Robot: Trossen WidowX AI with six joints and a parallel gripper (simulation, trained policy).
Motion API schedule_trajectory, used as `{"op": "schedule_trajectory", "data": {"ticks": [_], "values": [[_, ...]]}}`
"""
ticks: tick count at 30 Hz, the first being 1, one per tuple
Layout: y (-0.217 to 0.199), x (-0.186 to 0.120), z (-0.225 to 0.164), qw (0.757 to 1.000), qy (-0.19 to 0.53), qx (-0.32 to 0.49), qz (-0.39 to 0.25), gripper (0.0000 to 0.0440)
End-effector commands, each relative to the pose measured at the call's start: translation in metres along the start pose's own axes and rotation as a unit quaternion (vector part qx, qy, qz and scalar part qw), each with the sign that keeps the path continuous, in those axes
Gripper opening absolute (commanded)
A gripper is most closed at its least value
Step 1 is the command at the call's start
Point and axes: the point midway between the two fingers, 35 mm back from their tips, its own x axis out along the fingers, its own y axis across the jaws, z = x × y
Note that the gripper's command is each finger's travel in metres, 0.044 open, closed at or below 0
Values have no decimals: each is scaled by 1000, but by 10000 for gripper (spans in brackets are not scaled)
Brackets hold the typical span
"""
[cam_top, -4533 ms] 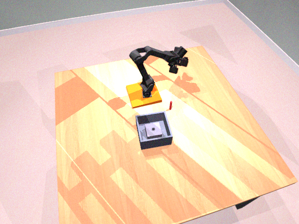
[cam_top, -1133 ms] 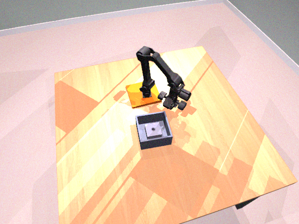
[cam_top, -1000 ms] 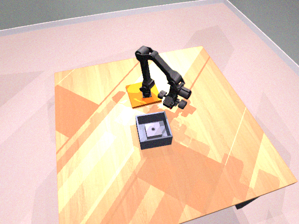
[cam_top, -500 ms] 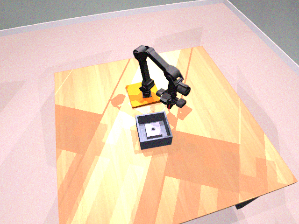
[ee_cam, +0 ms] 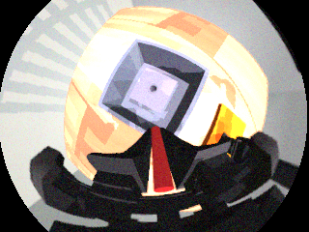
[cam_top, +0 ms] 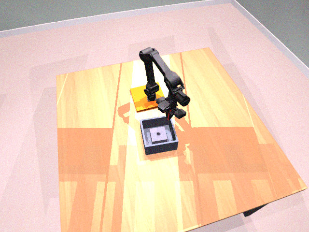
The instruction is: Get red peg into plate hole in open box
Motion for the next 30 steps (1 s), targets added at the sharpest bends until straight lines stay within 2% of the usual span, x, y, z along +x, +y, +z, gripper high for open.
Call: {"op": "schedule_trajectory", "data": {"ticks": [1, 14, 27, 30], "values": [[3, 5, 16, 1000, -11, 7, 0, 0], [4, 41, 61, 1000, -9, -4, -11, 1], [0, 77, 71, 998, 27, -58, -12, 0], [0, 84, 70, 997, 38, -70, -13, 33]]}}
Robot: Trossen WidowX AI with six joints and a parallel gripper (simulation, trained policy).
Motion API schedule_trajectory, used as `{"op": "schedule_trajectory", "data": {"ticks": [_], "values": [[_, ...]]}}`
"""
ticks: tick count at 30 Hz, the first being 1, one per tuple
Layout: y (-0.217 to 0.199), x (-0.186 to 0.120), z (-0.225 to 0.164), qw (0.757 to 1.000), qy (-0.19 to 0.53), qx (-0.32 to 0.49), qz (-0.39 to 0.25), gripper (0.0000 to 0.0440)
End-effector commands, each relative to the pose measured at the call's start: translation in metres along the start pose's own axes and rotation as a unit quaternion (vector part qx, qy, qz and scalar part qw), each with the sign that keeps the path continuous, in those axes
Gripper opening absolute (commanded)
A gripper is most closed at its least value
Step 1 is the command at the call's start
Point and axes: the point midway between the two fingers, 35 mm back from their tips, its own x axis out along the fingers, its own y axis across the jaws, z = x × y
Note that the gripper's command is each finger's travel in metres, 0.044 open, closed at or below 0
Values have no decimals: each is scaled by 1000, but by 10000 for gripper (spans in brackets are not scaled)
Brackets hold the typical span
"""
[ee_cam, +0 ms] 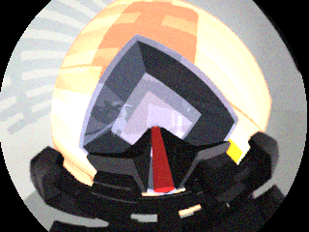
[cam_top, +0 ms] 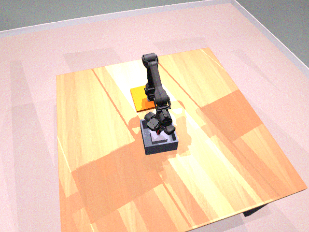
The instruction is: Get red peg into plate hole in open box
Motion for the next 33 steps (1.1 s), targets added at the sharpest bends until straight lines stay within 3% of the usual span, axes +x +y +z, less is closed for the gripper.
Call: {"op": "schedule_trajectory", "data": {"ticks": [1, 5, 33], "values": [[0, 8, -1, 1000, 13, -13, 1, 55], [-2, 13, 1, 1000, 25, -15, -2, 148], [43, -33, 53, 995, 95, -18, -8, 213]]}}
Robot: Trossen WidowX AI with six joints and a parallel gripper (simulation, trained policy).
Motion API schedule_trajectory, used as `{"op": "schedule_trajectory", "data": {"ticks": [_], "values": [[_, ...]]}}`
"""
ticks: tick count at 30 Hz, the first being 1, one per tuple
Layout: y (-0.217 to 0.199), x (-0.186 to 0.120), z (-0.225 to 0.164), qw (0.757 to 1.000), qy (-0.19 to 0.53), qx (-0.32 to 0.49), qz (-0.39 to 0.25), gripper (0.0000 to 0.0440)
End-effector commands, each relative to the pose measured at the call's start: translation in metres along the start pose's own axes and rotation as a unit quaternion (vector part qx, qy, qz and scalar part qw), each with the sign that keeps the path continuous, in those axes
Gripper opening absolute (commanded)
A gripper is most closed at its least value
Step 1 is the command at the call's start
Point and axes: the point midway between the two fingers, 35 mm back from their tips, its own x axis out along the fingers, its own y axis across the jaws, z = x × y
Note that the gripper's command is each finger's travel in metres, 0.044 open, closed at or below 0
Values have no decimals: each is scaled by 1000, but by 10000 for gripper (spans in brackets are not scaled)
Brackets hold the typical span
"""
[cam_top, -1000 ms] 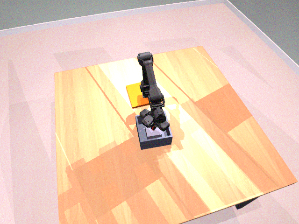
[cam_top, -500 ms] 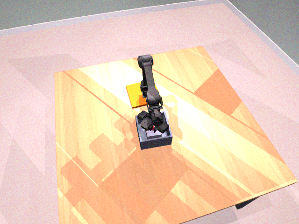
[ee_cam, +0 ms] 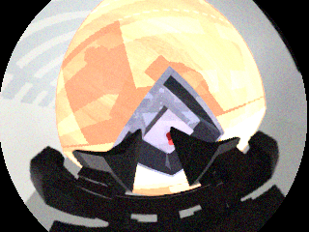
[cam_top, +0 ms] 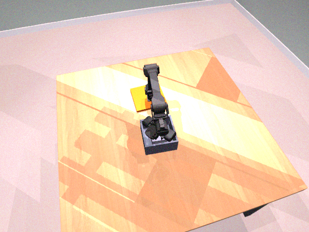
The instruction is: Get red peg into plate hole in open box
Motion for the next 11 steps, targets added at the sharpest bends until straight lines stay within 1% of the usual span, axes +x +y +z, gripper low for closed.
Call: {"op": "schedule_trajectory", "data": {"ticks": [1, 11], "values": [[6, -6, 3, 1000, 15, 8, -4, 216], [19, -21, 4, 998, 55, 24, -28, 239]]}}
